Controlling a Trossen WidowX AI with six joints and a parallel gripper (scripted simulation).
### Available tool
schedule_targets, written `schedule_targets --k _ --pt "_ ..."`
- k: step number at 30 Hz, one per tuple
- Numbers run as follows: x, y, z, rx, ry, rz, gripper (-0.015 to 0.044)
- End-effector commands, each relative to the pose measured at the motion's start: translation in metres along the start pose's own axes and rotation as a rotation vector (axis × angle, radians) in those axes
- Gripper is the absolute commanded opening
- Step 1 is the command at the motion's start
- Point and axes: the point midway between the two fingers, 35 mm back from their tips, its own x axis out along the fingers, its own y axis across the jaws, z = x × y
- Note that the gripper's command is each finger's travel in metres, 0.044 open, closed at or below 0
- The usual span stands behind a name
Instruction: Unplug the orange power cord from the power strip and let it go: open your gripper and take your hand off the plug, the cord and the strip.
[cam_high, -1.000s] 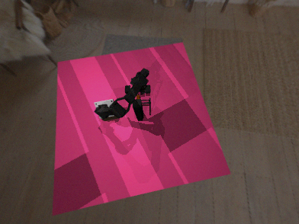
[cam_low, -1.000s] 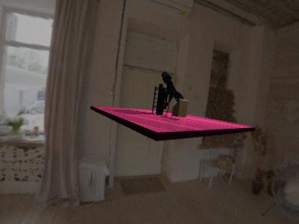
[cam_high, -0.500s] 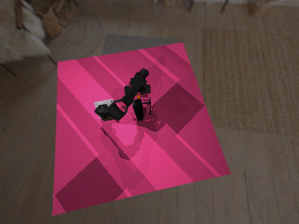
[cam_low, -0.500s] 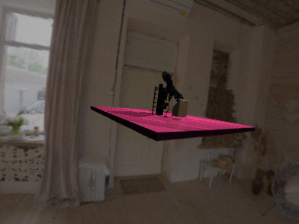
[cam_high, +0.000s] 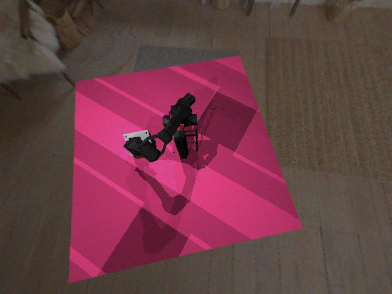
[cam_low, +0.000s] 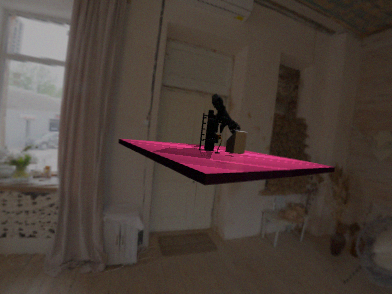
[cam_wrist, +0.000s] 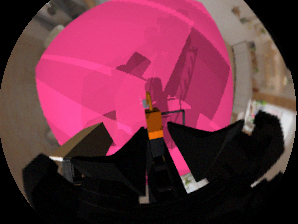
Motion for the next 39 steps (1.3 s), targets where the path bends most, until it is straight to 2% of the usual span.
schedule_targets --k 1,13,19,39 --pt "0.004 0.001 -0.002 -0.005 0.007 0.000 0.0160" --pt "0.013 0.001 -0.002 -0.005 0.007 0.000 0.0160" --pt "0.011 0.000 -0.001 0.001 0.000 0.000 0.0003" --pt "0.010 -0.002 0.017 -0.001 -0.001 0.000 0.0000"
